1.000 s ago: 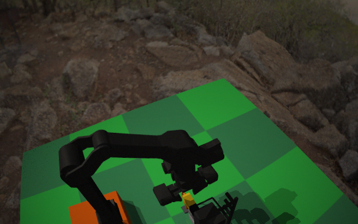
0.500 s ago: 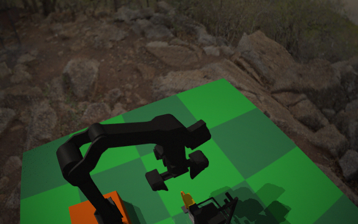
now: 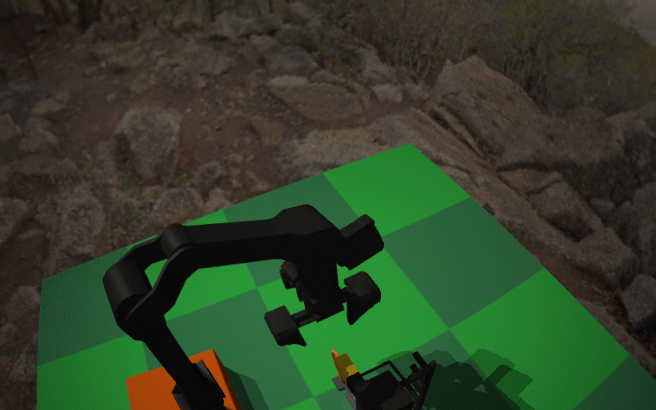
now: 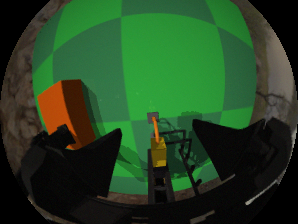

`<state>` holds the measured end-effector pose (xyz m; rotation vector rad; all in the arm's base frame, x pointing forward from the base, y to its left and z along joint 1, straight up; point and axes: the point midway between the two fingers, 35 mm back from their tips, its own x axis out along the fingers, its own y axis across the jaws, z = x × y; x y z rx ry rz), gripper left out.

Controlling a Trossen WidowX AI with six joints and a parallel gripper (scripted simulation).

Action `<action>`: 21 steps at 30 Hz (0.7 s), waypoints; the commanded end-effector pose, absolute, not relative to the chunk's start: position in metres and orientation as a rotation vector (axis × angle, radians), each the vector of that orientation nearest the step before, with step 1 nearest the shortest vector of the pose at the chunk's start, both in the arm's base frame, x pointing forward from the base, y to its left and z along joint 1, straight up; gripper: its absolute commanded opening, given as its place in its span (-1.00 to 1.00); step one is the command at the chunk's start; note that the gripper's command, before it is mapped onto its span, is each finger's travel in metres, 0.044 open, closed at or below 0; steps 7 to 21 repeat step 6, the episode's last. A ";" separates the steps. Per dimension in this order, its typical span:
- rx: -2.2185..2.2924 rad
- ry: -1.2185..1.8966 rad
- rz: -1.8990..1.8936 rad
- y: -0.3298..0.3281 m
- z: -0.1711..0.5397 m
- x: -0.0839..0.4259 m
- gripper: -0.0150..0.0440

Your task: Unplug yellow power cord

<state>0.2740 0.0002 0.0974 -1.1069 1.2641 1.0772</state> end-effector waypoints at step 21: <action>-1.103 1.263 1.074 0.001 0.098 0.275 1.00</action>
